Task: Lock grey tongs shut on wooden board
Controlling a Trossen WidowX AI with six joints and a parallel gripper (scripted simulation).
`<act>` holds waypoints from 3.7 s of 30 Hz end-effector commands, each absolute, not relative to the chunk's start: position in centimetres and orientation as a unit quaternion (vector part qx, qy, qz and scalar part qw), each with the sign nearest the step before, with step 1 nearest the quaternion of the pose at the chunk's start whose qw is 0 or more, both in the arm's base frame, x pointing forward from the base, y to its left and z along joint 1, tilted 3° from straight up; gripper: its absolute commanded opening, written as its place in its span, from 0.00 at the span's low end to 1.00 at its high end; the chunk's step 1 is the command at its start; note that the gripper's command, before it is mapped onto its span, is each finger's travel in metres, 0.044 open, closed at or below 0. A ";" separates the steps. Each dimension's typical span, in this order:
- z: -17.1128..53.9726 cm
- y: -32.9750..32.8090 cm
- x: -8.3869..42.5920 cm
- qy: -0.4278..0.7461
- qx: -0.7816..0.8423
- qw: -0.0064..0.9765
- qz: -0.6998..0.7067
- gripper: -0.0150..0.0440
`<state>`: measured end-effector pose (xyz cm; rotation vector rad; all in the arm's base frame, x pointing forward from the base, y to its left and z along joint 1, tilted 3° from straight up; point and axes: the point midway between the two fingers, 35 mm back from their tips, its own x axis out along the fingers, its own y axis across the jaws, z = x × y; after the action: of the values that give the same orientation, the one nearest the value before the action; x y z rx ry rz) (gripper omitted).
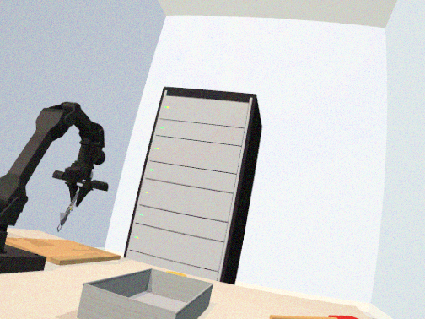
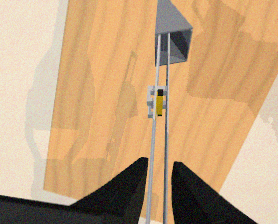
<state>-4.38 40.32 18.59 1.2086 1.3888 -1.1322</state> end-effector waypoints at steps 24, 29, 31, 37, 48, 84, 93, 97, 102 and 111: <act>18.3 42.8 -4.0 0.625 0.565 0.369 -0.394 0.00; 18.2 43.0 -3.9 0.637 0.577 0.345 -0.376 0.00; 18.2 43.1 -4.0 0.642 0.582 0.335 -0.369 0.00; 18.2 43.5 -3.6 0.650 0.602 0.298 -0.354 0.00; 18.2 43.4 -3.6 0.672 0.623 0.243 -0.320 0.00; 17.9 38.8 -3.8 0.747 0.641 0.113 -0.137 0.00; 17.9 37.5 -3.8 0.754 0.641 0.094 -0.107 0.00; 17.9 37.5 -3.8 0.754 0.641 0.094 -0.107 0.00; 17.9 37.5 -3.8 0.754 0.641 0.094 -0.107 0.00; 17.9 37.5 -3.8 0.754 0.641 0.094 -0.107 0.00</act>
<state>-3.73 37.51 17.71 1.9054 2.2291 -0.3308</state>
